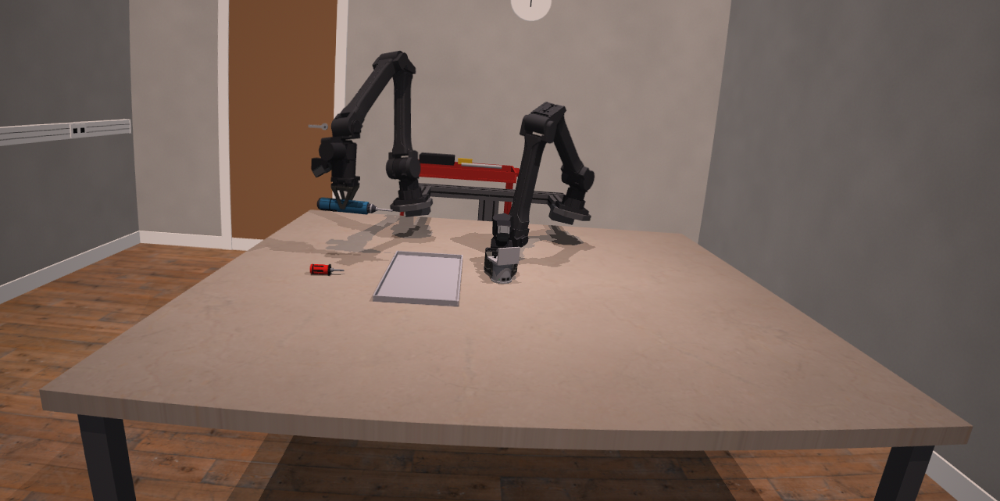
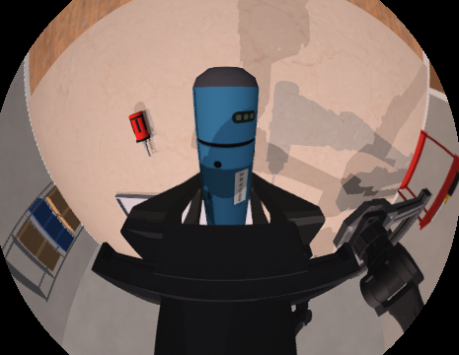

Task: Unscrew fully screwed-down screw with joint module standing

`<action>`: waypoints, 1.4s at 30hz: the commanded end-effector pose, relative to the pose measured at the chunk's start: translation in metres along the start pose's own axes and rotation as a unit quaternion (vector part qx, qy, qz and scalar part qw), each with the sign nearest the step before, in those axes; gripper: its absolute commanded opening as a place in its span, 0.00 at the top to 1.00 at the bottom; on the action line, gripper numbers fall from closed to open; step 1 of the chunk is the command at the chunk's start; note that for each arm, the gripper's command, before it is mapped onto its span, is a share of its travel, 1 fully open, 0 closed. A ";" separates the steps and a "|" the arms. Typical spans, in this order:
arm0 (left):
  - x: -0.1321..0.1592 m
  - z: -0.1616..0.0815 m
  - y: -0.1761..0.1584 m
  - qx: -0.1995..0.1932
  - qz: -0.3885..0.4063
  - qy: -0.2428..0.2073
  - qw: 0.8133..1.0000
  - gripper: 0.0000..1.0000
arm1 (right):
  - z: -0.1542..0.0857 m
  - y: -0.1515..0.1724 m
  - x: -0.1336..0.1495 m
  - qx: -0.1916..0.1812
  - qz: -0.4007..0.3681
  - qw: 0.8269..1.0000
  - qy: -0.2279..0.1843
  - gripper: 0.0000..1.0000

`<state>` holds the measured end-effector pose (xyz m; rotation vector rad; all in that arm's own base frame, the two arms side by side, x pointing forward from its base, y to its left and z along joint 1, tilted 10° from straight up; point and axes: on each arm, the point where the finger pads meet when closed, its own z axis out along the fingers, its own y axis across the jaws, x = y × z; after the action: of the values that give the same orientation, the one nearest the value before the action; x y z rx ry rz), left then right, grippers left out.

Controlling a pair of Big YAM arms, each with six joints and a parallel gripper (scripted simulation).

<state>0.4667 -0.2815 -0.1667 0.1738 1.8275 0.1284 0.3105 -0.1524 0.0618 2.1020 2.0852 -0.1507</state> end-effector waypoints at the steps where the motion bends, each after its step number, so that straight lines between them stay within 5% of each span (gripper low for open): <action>1: -0.006 0.003 -0.003 0.000 -0.004 -0.007 1.000 0.41 | 0.004 0.013 0.010 -0.019 -0.039 0.999 -0.002 0.58; 6: -0.006 0.003 -0.003 0.000 -0.004 -0.007 1.000 0.41 | -0.013 0.042 0.008 -0.066 -0.062 0.996 -0.018 0.58; 10: -0.006 0.003 -0.003 0.000 -0.004 -0.007 1.000 0.41 | -0.012 0.039 0.000 -0.063 -0.050 0.997 -0.019 0.58; 13: -0.006 0.003 -0.003 0.000 -0.004 -0.007 1.000 0.41 | 0.007 0.032 0.024 -0.052 -0.087 0.995 -0.011 0.58; 22: -0.006 0.003 -0.003 0.000 -0.004 -0.007 1.000 0.41 | 0.012 0.056 0.044 -0.091 -0.148 0.985 -0.020 0.58; 27: -0.006 0.003 -0.003 0.000 -0.004 -0.007 1.000 0.41 | -0.005 0.067 0.028 -0.112 -0.132 0.984 -0.033 0.58; 39: -0.006 0.003 -0.003 0.000 -0.004 -0.007 1.000 0.41 | 0.003 0.094 0.072 -0.158 -0.224 0.961 -0.042 0.58; 42: -0.006 0.003 -0.003 0.000 -0.004 -0.007 1.000 0.41 | -0.003 0.095 0.060 -0.164 -0.210 0.963 -0.048 0.58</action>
<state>0.4667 -0.2815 -0.1667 0.1738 1.8275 0.1284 0.3873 -0.0844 0.0364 1.4740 2.3329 0.0074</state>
